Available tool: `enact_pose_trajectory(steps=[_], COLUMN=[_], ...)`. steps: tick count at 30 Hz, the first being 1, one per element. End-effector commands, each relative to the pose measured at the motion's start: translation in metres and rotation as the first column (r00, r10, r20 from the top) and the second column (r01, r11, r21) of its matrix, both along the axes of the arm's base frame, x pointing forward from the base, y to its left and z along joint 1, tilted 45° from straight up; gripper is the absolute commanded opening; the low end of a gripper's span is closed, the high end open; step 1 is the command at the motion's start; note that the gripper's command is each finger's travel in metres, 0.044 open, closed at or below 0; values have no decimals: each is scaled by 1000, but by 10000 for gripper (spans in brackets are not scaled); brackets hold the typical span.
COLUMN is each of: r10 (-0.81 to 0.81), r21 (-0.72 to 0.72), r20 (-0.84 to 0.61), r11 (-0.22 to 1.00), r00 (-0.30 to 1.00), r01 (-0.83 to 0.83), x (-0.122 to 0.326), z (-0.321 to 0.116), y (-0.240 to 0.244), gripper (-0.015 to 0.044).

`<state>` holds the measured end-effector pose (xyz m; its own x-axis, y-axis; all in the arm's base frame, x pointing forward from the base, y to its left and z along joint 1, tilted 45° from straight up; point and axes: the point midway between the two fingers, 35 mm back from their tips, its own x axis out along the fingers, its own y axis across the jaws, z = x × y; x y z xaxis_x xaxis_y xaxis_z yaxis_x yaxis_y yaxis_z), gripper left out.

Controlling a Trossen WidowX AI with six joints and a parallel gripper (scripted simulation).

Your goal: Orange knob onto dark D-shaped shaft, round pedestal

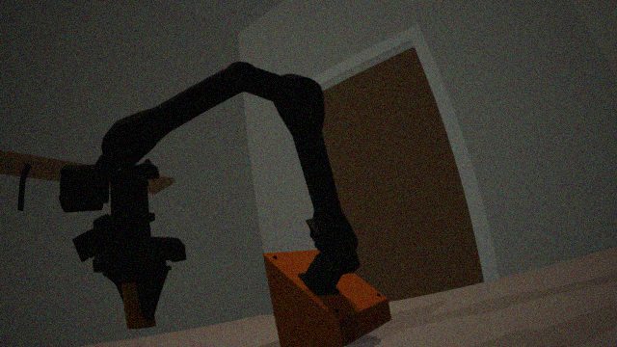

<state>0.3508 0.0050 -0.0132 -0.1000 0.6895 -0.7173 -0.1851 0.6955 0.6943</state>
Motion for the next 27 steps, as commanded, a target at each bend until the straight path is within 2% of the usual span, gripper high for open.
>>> enact_pose_trajectory(steps=[1, 10, 20, 27], r10=[-2, 0, 0, 7], r21=[-2, 3, 4, 5], r20=[6, 7, 7, 14], r11=[1000, 1000, 1000, 1000], r00=[1000, 1000, 1000, 1000], r01=[2, 0, 0, -7], x=[1, -1, -3, -2], z=[-12, -31, -49, -46], y=[-10, -21, -3, -6], gripper=[0, 0, 0, 0])
